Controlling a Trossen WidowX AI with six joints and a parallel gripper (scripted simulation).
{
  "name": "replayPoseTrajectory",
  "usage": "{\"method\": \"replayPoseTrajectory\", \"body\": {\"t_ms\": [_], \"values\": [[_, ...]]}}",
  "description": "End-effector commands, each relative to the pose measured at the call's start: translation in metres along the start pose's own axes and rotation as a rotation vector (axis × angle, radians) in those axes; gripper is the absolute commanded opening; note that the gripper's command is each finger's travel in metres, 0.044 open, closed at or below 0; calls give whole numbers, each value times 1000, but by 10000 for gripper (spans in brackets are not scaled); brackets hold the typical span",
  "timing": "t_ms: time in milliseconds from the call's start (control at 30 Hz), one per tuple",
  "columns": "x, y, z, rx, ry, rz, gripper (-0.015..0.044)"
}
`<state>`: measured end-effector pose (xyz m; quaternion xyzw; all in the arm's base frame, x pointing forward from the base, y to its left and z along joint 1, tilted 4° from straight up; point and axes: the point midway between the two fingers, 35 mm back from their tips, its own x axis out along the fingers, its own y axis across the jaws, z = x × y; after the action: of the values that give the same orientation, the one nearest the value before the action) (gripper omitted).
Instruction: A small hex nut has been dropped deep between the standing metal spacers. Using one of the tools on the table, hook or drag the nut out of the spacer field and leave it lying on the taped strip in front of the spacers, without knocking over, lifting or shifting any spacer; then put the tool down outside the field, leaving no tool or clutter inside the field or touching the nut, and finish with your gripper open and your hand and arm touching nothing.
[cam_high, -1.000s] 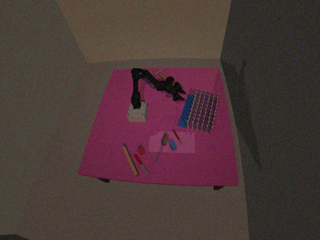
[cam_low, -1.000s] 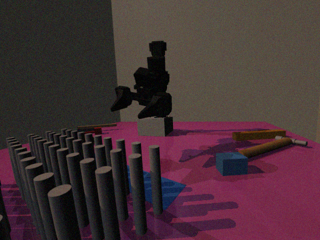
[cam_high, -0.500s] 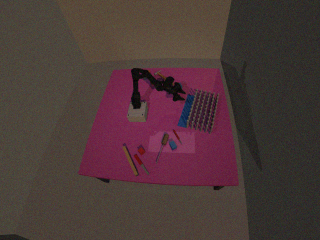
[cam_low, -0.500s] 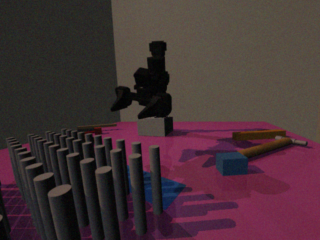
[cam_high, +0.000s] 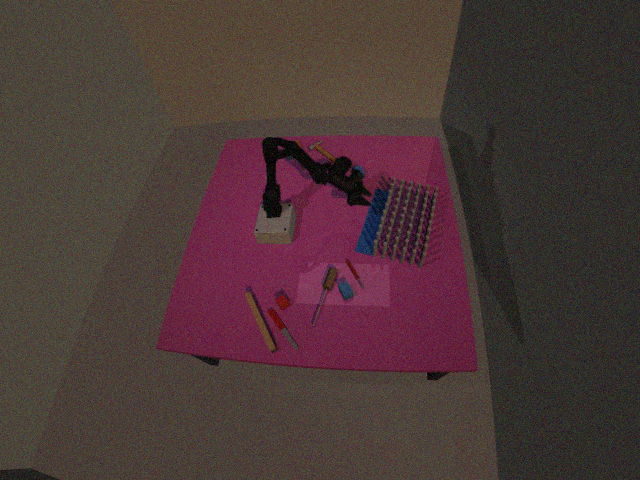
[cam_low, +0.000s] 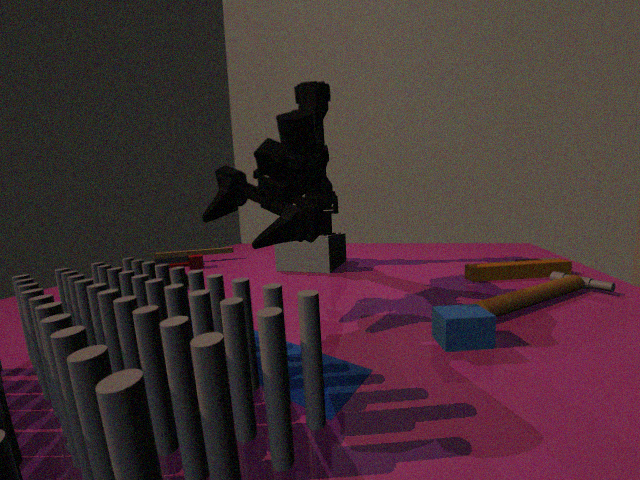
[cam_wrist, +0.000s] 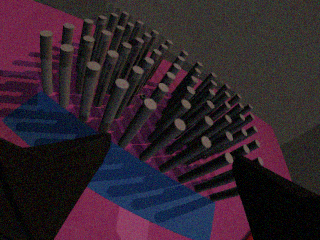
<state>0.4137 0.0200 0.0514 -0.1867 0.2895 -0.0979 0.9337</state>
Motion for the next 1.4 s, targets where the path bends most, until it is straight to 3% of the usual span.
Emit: {"method": "replayPoseTrajectory", "body": {"t_ms": [0, 400, 800, 1200, 1367], "values": [[17, -66, -21, -277, 167, -97, 440], [8, -192, -88, -784, 589, -25, 440], [-50, -289, -155, -1262, 921, 342, 440], [-57, -296, -161, -1296, 940, 387, 440], [-22, -278, -195, -1296, 939, 386, 440]]}}
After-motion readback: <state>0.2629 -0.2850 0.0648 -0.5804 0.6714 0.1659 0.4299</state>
